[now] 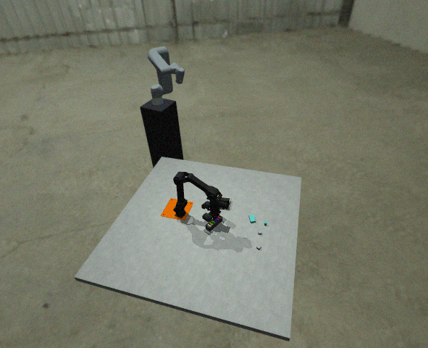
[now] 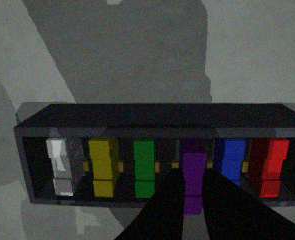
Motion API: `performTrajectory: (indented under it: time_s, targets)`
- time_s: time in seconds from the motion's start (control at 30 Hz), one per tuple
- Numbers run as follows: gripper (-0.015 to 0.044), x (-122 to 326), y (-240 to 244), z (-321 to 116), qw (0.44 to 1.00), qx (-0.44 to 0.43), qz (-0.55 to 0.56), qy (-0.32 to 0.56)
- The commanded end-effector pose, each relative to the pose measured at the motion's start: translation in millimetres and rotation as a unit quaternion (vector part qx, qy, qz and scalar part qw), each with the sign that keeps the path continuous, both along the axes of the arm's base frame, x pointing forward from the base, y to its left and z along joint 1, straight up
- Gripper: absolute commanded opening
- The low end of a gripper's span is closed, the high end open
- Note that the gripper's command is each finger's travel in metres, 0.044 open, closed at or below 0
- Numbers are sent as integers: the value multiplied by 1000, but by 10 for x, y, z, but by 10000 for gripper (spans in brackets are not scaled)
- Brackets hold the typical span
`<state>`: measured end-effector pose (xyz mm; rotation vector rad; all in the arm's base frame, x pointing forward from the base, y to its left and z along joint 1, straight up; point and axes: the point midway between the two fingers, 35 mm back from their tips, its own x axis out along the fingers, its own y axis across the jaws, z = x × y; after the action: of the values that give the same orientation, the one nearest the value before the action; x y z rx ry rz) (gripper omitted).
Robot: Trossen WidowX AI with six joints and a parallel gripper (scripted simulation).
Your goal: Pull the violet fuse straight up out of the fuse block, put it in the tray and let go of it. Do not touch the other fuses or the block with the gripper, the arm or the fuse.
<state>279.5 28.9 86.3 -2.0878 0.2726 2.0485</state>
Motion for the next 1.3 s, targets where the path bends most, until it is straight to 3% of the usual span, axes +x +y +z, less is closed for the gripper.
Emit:
performTrajectory:
  time_s: [0.0, 1.27]
  targets:
    - [0, 12, -1, 36, 1000, -1, 1, -3]
    - [0, 6, -4, 225, 1000, -2, 2, -3]
